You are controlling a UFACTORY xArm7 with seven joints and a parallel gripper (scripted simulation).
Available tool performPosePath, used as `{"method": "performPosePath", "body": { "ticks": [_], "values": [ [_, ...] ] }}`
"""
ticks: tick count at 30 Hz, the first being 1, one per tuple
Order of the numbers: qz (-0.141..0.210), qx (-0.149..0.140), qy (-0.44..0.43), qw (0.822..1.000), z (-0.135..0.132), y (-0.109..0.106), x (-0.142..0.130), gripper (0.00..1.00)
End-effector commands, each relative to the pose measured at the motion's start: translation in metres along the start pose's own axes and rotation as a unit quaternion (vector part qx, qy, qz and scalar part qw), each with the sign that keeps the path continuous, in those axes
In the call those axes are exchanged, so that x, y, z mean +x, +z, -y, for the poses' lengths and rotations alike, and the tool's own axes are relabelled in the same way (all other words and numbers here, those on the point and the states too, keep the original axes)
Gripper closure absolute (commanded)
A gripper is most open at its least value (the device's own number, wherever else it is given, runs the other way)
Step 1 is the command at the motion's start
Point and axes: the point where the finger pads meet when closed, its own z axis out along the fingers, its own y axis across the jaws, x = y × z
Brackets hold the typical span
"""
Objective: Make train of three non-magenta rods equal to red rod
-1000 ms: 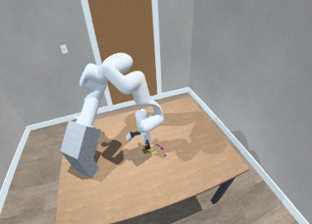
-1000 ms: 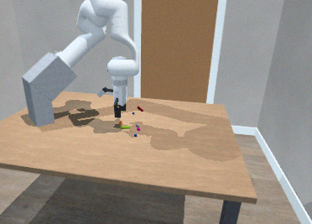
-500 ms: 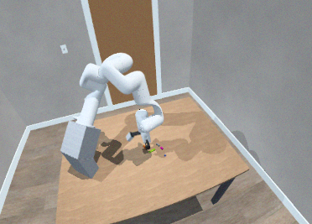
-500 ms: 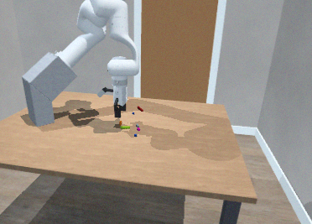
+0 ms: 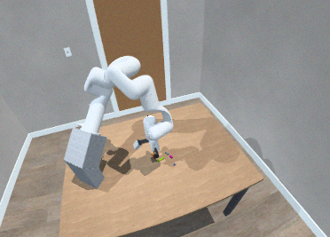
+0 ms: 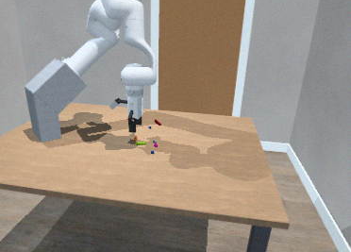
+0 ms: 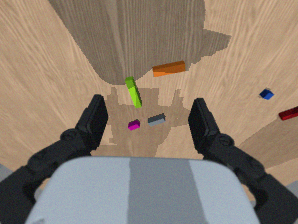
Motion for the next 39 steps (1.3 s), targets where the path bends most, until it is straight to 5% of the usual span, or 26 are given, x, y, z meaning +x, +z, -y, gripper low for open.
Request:
{"method": "performPosePath", "body": {
  "ticks": [1,26,39],
  "values": [
    [0.001,0.001,0.0,1.0,0.001,-0.001,-0.001,0.0],
    [-0.003,-0.001,-0.054,0.999,-0.006,-0.001,0.0,0.0],
    [-0.016,-0.01,-0.338,0.941,-0.035,0.0,0.003,0.0]
  ]
}}
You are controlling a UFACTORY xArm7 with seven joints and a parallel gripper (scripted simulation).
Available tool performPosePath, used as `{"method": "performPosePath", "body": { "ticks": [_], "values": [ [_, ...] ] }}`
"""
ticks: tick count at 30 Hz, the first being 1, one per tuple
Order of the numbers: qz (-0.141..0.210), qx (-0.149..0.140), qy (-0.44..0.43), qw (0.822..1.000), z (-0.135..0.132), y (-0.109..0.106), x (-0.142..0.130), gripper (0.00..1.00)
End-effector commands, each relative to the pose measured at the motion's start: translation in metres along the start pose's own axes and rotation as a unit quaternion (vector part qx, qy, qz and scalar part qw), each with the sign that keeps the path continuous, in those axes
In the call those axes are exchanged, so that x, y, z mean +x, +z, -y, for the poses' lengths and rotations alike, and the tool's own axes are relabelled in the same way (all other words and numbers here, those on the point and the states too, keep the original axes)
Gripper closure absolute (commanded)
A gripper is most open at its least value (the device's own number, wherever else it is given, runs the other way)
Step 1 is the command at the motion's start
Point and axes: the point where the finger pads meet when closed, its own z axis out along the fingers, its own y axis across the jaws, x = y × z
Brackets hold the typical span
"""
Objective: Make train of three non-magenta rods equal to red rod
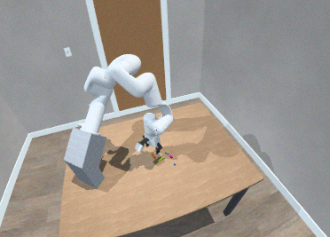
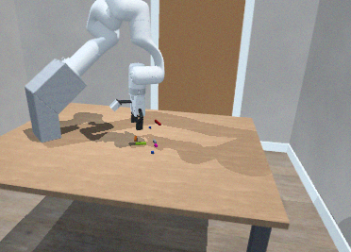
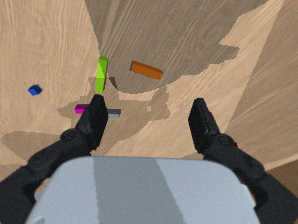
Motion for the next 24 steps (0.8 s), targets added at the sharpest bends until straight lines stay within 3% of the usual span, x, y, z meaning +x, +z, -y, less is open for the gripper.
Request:
{"method": "performPosePath", "body": {
  "ticks": [1,4,5,11,19,21,22,24],
  "values": [
    [-0.001,0.0,-0.083,0.997,-0.006,-0.001,-0.003,0.0],
    [-0.001,-0.001,-0.104,0.995,-0.007,-0.001,-0.004,0.0],
    [-0.003,-0.002,-0.163,0.987,-0.011,-0.001,-0.007,0.0],
    [-0.006,-0.003,-0.269,0.963,-0.018,-0.001,-0.011,0.0],
    [-0.008,-0.004,-0.424,0.906,-0.026,-0.001,-0.019,0.0],
    [-0.008,-0.004,-0.424,0.906,-0.026,-0.001,-0.019,0.0],
    [-0.009,-0.004,-0.477,0.879,-0.028,-0.001,-0.022,0.0],
    [-0.009,-0.004,-0.499,0.867,-0.029,-0.001,-0.023,0.0]
  ]
}}
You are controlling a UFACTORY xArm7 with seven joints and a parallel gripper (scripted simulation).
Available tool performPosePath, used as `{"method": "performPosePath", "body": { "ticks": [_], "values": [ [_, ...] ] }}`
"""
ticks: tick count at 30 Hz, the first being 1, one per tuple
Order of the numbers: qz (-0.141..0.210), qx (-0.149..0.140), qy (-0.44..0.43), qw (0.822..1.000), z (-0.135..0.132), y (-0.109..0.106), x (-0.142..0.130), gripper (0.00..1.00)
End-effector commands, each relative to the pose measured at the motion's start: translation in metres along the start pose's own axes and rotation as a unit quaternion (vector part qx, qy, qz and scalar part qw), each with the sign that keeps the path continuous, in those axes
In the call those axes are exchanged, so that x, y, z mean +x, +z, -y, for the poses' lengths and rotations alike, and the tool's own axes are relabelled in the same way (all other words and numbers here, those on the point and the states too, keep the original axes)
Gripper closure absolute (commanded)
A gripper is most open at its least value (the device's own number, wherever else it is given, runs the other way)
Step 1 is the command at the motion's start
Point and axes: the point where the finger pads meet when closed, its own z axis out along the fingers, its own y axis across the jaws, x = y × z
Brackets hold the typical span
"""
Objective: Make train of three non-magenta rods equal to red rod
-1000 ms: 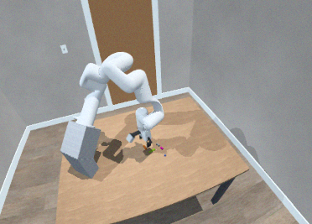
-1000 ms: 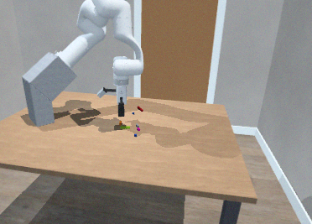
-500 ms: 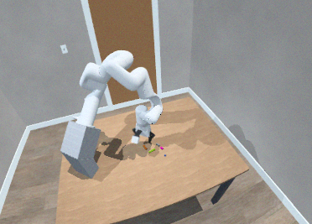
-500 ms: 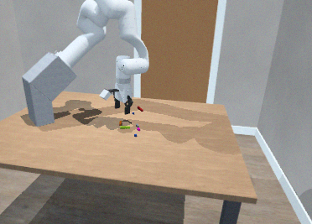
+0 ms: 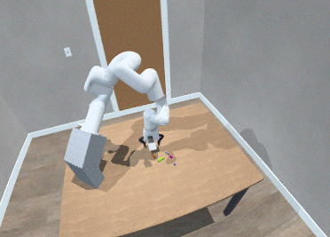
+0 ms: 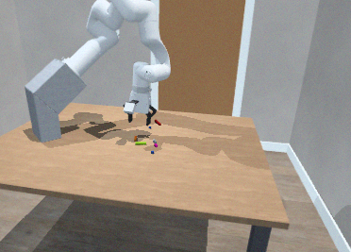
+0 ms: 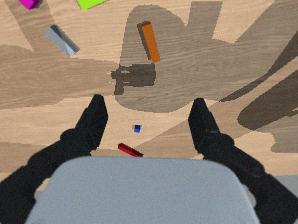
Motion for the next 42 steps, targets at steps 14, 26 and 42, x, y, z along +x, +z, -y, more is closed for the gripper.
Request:
{"method": "performPosePath", "body": {
  "ticks": [14,26,42],
  "values": [
    [-0.005,0.006,-0.308,0.951,0.009,-0.001,-0.019,0.0],
    [-0.012,0.013,-0.553,0.833,0.022,-0.002,-0.038,0.0],
    [-0.019,0.022,-0.737,0.675,0.037,-0.003,-0.06,0.0]
  ]
}}
